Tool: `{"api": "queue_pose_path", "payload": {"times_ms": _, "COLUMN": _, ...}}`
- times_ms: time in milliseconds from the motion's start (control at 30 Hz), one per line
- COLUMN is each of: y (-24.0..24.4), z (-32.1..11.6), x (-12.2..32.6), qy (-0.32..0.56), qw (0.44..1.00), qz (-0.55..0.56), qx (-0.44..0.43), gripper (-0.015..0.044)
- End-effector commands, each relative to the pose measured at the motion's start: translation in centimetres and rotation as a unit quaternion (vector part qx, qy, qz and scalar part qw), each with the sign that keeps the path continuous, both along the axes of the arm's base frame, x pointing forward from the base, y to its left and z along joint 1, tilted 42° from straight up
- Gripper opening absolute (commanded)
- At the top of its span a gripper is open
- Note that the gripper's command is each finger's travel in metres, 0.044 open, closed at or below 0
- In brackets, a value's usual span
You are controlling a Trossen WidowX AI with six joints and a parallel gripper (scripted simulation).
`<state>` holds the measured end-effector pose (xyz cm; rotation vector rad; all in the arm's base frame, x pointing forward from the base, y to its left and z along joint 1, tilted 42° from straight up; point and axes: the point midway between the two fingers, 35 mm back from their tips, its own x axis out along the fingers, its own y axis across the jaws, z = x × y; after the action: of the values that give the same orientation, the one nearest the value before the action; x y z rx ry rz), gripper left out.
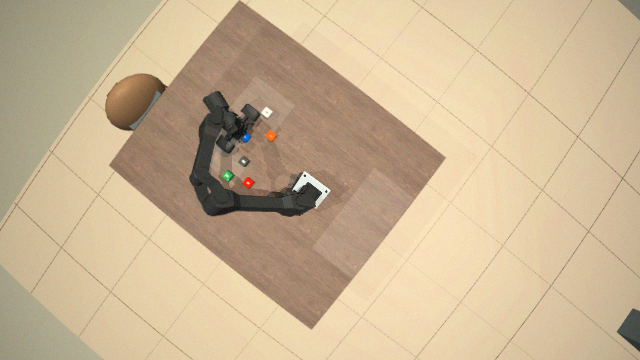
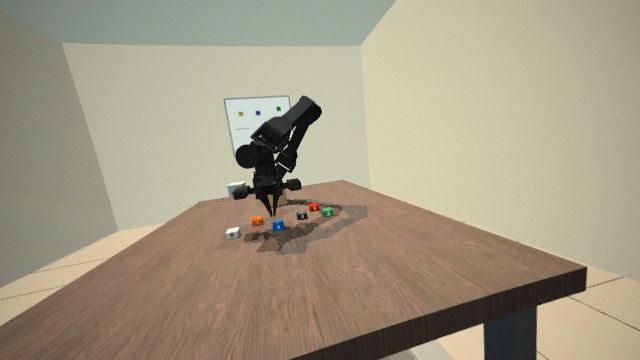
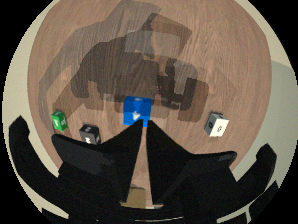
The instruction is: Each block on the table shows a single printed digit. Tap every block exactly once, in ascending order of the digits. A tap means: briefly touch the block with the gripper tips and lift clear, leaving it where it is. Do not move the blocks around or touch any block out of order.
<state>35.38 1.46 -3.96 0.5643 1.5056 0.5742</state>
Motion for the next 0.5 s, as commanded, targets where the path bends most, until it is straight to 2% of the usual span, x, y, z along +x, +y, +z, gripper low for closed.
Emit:
{"api": "queue_pose_path", "payload": {"times_ms": 0, "y": -2.1, "z": 2.4, "x": 0.5, "qy": -0.007, "qw": 1.0, "qz": 0.001, "qx": -0.005, "gripper": 0.002}}
{"api": "queue_pose_path", "payload": {"times_ms": 100, "y": -5.3, "z": 6.1, "x": 0.3, "qy": -0.006, "qw": 1.0, "qz": 0.001, "qx": -0.005, "gripper": 0.002}}
{"api": "queue_pose_path", "payload": {"times_ms": 300, "y": -5.5, "z": 6.3, "x": 0.3, "qy": -0.006, "qw": 1.0, "qz": 0.001, "qx": -0.005, "gripper": 0.002}}
{"api": "queue_pose_path", "payload": {"times_ms": 367, "y": -4.6, "z": 7.2, "x": 0.3, "qy": -0.006, "qw": 1.0, "qz": 0.001, "qx": -0.006, "gripper": 0.002}}
{"api": "queue_pose_path", "payload": {"times_ms": 467, "y": -0.6, "z": 10.8, "x": -0.3, "qy": -0.006, "qw": 1.0, "qz": 0.0, "qx": -0.009, "gripper": 0.002}}
